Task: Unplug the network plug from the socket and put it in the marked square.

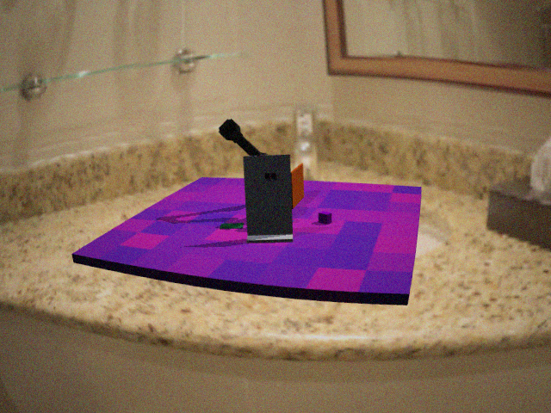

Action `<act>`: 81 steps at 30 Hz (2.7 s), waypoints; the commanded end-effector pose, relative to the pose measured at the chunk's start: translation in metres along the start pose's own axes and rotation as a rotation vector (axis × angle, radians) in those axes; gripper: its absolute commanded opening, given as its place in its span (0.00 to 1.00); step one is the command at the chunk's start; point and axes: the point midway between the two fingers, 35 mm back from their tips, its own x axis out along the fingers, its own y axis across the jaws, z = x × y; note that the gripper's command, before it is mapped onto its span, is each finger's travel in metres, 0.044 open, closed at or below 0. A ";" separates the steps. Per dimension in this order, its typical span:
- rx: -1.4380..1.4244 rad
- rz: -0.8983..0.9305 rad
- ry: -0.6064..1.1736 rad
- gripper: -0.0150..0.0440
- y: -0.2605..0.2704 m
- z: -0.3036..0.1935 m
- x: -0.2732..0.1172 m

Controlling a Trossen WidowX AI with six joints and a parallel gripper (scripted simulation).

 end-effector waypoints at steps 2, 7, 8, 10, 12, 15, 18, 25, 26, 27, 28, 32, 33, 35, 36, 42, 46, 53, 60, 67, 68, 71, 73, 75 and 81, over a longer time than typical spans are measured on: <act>-0.013 -0.005 0.005 0.25 -0.007 -0.001 0.003; -0.013 -0.005 0.005 0.25 -0.007 -0.001 0.004; -0.013 -0.005 0.005 0.25 -0.007 0.000 0.005; -0.013 -0.006 0.005 0.25 -0.007 0.000 0.005; -0.013 -0.006 0.005 0.25 -0.007 0.001 0.006; -0.013 -0.006 0.005 0.25 -0.008 0.001 0.007; -0.006 -0.005 0.000 0.25 -0.007 0.002 0.007; -0.006 -0.005 0.000 0.39 -0.007 0.002 0.007; -0.006 -0.005 0.000 0.43 -0.007 0.002 0.007; -0.006 -0.005 0.000 0.48 -0.007 0.002 0.007; -0.006 -0.005 0.000 0.52 -0.007 0.002 0.007; -0.006 -0.005 0.000 0.52 -0.007 0.002 0.007; -0.006 -0.005 0.001 0.52 -0.007 0.002 0.006; -0.006 -0.006 0.001 0.52 -0.007 0.002 0.005; -0.006 -0.006 0.001 0.52 -0.007 0.002 0.004; -0.007 -0.006 0.003 0.52 -0.006 0.001 -0.002; -0.008 -0.007 0.005 0.52 -0.006 0.000 -0.006; -0.009 -0.007 0.006 0.52 -0.006 -0.001 -0.013; -0.011 -0.007 0.007 0.52 -0.006 -0.001 -0.020; -0.010 -0.008 0.010 0.52 -0.002 -0.003 -0.024; -0.010 -0.008 0.010 0.52 -0.001 -0.003 -0.025; -0.009 -0.009 0.011 0.52 0.001 -0.003 -0.027; -0.009 -0.009 0.012 0.52 0.003 -0.004 -0.029; -0.009 -0.010 0.013 0.52 0.004 -0.004 -0.030; -0.009 -0.011 0.014 0.52 0.008 -0.005 -0.035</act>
